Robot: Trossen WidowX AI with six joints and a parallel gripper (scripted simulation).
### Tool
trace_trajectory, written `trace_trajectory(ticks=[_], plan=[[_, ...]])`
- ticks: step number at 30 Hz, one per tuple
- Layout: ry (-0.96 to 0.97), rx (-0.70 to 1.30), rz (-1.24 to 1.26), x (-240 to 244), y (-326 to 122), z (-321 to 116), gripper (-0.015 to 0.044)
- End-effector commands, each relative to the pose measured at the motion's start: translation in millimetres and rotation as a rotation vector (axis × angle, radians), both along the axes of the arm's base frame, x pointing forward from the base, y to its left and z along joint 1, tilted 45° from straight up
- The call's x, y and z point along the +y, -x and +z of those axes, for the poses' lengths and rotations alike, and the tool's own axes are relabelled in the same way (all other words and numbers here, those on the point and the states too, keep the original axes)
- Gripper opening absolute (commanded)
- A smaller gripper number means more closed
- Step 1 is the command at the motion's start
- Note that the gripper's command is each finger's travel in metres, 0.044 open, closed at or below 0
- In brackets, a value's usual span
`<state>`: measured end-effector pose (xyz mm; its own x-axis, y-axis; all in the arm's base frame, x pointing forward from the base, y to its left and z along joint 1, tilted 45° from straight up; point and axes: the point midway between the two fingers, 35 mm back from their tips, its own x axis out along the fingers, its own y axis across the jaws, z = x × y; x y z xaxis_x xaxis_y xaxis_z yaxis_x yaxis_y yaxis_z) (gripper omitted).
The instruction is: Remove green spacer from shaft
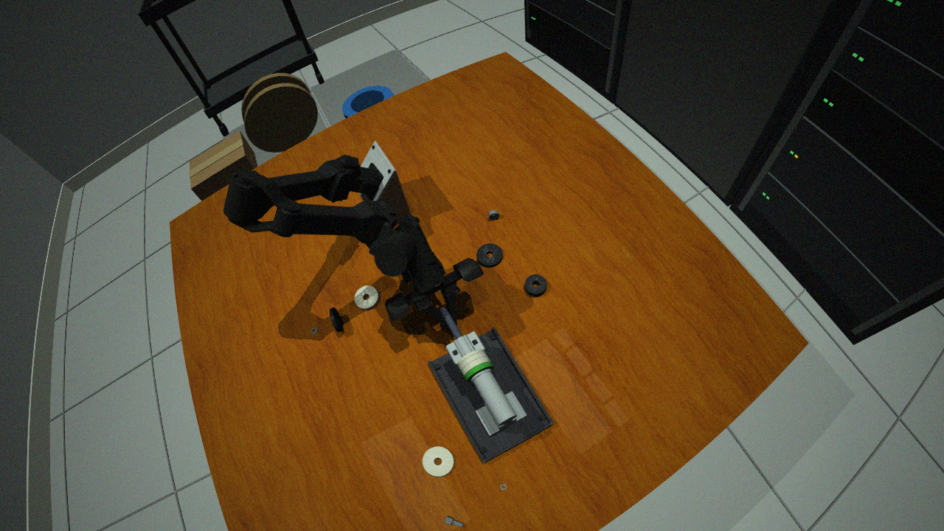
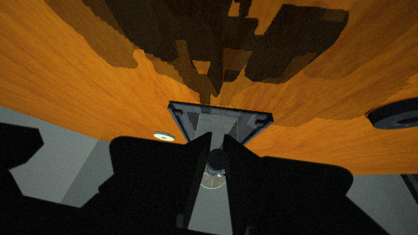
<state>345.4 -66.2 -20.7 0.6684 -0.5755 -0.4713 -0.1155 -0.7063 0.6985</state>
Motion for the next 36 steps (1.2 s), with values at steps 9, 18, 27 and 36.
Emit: trace_trajectory(ticks=[9, 18, 27, 36], plan=[[-0.001, -0.002, -0.002, 0.2, 2.4, -0.1, 0.0000], [-0.001, -0.002, -0.002, 0.3, 3.4, -0.1, 0.0000], [-0.001, -0.002, -0.002, 0.4, 4.4, -0.2, 0.0000], [-0.001, -0.002, -0.002, 0.5, 5.5, -0.3, 0.0000]])
